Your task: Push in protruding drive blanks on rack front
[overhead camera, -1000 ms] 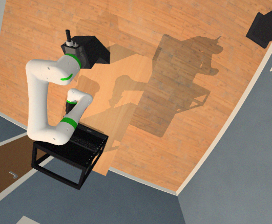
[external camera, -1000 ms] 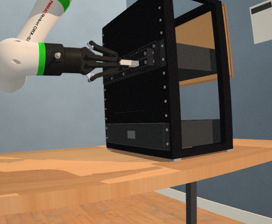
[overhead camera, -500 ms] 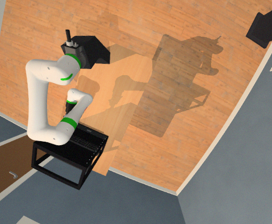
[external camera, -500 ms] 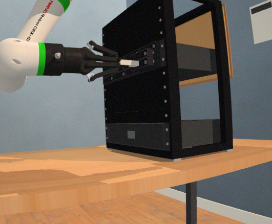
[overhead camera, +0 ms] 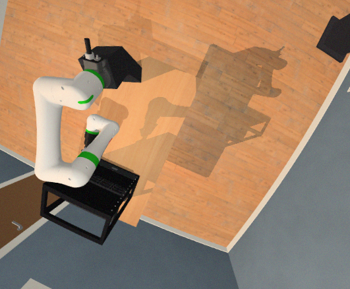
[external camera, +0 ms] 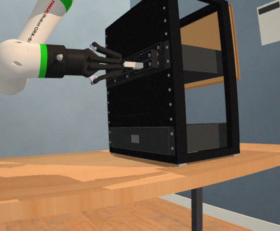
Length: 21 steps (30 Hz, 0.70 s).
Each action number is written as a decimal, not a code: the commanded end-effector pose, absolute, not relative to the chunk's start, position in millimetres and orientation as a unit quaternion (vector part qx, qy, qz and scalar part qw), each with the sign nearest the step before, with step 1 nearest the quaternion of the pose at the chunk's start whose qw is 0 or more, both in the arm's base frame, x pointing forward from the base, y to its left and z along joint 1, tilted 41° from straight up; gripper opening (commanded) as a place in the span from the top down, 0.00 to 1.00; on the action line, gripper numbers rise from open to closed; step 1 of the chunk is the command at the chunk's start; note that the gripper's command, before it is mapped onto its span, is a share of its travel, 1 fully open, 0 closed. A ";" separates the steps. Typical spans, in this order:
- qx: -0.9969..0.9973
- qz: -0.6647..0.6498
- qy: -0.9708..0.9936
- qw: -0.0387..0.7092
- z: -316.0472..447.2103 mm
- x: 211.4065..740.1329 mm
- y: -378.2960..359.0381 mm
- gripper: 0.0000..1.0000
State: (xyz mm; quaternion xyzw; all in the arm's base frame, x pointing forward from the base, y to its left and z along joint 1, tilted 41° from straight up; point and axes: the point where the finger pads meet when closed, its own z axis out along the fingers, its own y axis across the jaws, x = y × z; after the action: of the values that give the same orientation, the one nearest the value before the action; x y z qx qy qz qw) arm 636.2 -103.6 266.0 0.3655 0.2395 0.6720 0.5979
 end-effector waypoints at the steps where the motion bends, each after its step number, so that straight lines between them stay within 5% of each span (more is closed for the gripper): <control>1: 0.365 0.672 0.239 0.598 268.6 638.2 -104.3 0.90; 21: 0.365 0.672 0.239 0.598 274.8 645.9 -105.5 0.90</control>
State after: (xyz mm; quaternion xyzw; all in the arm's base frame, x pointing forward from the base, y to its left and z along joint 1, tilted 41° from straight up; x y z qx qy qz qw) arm 645.5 -105.1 273.6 0.3655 0.2396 0.6720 0.5979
